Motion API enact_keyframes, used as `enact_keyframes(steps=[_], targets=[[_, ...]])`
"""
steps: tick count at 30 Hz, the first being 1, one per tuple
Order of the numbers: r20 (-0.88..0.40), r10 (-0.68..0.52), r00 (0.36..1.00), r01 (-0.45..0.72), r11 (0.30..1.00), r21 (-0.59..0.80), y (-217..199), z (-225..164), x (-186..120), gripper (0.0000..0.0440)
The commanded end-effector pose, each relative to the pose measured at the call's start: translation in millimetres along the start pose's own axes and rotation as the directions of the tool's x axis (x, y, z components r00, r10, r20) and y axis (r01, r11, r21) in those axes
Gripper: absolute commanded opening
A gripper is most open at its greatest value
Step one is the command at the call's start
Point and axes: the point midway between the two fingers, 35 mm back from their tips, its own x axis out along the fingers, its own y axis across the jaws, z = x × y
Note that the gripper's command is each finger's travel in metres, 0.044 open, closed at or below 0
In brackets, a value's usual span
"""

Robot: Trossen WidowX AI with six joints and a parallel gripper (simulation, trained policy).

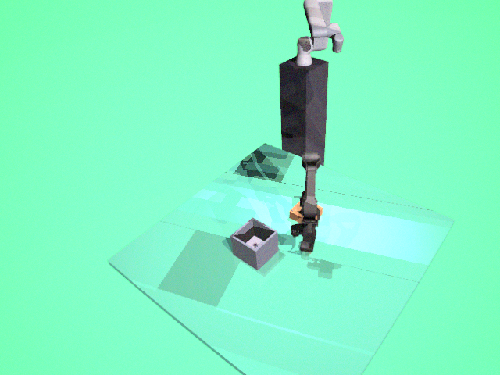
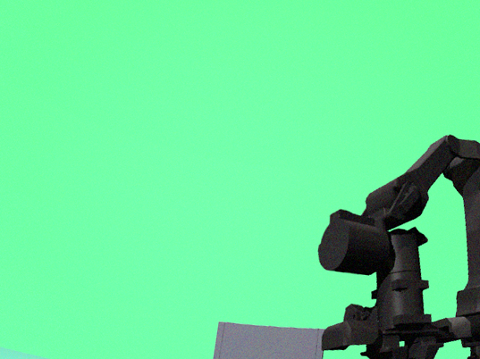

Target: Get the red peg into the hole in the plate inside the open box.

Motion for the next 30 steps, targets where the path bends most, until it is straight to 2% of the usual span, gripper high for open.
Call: enact_keyframes(steps=[1,15,30], targets=[[-0.03,0.039,0.999,-0.038,0.999,0.009,7.6,-3.9,-9.8,0.0006],[-0.104,0.197,0.975,-0.194,0.98,0.033,30.7,-6.9,-64.0,0.0],[-0.046,0.342,0.939,-0.34,0.939,0.043,41.1,27.5,-133.7,0.0]])
